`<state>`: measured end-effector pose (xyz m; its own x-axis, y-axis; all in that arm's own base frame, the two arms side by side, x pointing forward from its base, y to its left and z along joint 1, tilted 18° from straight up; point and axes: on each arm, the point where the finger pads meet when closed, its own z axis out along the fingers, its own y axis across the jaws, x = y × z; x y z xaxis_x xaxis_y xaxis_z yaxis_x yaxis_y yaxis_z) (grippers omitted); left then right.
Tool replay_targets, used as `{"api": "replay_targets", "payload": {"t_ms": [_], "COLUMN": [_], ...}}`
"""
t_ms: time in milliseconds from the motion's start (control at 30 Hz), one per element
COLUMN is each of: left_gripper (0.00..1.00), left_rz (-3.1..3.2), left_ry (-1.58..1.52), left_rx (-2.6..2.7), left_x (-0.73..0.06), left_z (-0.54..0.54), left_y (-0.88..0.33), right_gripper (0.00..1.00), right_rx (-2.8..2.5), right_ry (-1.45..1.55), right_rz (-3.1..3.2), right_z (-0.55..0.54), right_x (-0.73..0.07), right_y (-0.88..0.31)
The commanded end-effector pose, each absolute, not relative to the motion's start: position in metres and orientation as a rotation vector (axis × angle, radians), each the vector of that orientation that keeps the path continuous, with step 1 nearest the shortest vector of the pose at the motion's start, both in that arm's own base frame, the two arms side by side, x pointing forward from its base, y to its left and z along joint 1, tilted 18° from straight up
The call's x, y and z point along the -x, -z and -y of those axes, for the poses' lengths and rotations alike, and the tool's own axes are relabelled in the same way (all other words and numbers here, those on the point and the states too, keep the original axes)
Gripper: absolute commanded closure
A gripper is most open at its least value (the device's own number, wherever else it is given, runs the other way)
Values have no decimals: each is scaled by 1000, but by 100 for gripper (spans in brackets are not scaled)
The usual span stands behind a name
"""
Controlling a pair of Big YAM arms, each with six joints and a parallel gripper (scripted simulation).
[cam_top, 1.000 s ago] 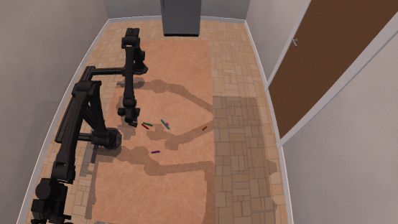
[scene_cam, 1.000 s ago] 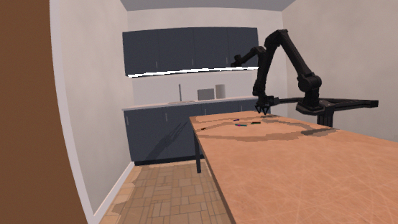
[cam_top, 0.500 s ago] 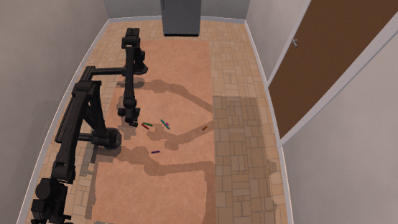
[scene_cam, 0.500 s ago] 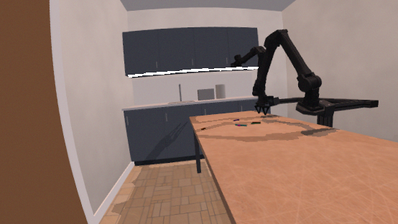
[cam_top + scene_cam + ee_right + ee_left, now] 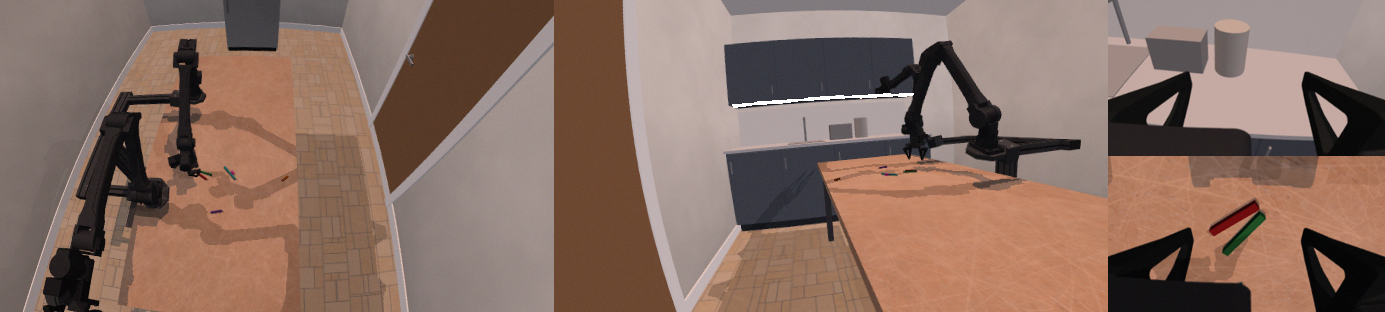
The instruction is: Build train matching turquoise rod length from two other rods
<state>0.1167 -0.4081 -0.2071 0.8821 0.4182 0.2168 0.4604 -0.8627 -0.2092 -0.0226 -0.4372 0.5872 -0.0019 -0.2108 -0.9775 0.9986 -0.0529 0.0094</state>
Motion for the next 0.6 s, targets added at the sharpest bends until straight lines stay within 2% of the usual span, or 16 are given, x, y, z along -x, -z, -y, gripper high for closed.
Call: {"api": "replay_targets", "payload": {"t_ms": [0,333,567], "left_gripper": [0,0,0], "left_rz": [904,1228,1206], "left_ry": [274,309,312], "left_rx": [2790,2684,2690], "left_x": [-133,-145,-137], "left_z": [435,434,433], "left_y": [191,190,190], "right_gripper": [0,0,0], "right_rx": [-1037,-1037,-1037], "right_ry": [1385,1385,1385], "right_rz": [-970,-970,-970], "right_z": [418,418,418], "right_x": [28,28,28], "right_y": [-633,-633,-633]}}
